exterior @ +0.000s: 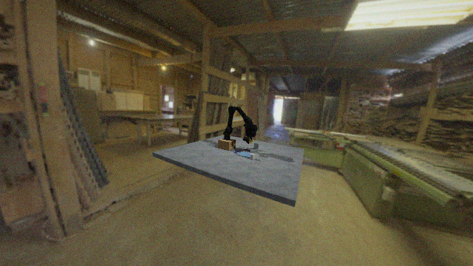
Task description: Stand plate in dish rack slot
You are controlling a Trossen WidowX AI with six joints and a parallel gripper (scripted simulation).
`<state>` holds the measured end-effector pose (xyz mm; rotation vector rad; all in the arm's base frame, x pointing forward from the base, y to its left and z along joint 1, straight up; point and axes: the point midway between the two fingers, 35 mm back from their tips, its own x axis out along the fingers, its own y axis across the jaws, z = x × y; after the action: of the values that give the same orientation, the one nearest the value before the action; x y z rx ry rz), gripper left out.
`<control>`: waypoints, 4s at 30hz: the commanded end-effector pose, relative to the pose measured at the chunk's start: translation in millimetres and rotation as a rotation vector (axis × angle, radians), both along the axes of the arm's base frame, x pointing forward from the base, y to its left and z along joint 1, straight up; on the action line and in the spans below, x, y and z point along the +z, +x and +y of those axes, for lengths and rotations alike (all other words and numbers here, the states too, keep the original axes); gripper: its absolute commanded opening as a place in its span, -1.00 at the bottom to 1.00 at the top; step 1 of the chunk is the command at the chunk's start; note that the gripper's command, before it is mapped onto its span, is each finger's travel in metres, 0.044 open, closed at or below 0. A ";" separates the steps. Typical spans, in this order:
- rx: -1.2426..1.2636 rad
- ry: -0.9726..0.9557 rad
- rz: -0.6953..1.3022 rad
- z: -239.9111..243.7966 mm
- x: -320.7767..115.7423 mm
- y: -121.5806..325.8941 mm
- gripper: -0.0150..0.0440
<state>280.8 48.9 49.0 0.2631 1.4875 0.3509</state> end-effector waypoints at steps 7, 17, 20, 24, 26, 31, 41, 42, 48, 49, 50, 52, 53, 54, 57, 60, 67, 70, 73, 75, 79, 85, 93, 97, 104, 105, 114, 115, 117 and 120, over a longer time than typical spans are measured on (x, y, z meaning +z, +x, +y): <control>0.181 0.193 -0.167 8.4 -23.9 8.9 -0.49; 0.327 0.343 -0.378 11.7 -39.8 12.5 -0.49; 0.369 0.383 -0.450 12.8 -42.8 12.4 -0.49; 0.423 0.431 -0.553 13.8 -45.8 11.5 -0.49; 0.448 0.453 -0.607 14.2 -46.9 10.7 -0.49; 0.507 0.500 -0.749 14.8 -48.5 7.7 -0.49; 0.603 0.558 -1.057 13.8 -46.7 -2.5 -0.49; 0.611 0.561 -1.090 13.6 -46.2 -3.8 -0.49; 0.652 0.565 -1.290 11.5 -41.9 -12.8 -0.49; 0.657 0.564 -1.317 11.2 -41.2 -14.1 -0.49; 0.659 0.564 -1.334 10.9 -40.7 -15.0 -0.49; 0.660 0.563 -1.340 10.9 -40.5 -15.2 -0.49; 0.660 0.563 -1.340 10.9 -40.5 -15.2 -0.49; 0.660 0.563 -1.340 10.9 -40.5 -15.2 -0.49; 0.660 0.563 -1.340 10.9 -40.5 -15.2 -0.49; 0.660 0.563 -1.340 10.9 -40.5 -15.2 -0.49; 0.661 0.563 -1.336 12.1 -46.7 -14.1 -0.49; 0.662 0.562 -1.333 13.3 -51.7 -13.3 -0.49; 0.662 0.562 -1.332 14.5 -56.5 -12.7 -0.49; 0.663 0.560 -1.332 15.3 -59.5 -12.7 -0.49; 0.664 0.558 -1.333 17.0 -65.0 -12.8 -0.49; 0.667 0.556 -1.338 19.7 -71.8 -13.2 -0.49; 0.668 0.554 -1.342 19.8 -91.1 -12.8 -0.49; 0.666 0.557 -1.338 20.1 -87.7 -14.1 -0.49; 0.666 0.557 -1.337 20.1 -86.8 -14.5 -0.49; 0.666 0.557 -1.337 20.1 -86.8 -14.5 -0.49; 0.667 0.556 -1.339 20.0 -87.1 -14.3 0.13; 0.667 0.556 -1.339 20.0 -87.1 -14.3 0.22; 0.667 0.556 -1.339 20.0 -87.1 -14.3 0.40; 0.667 0.556 -1.339 20.0 -87.1 -14.3 0.67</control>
<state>266.5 69.0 -38.1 -0.0746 0.0759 1.1971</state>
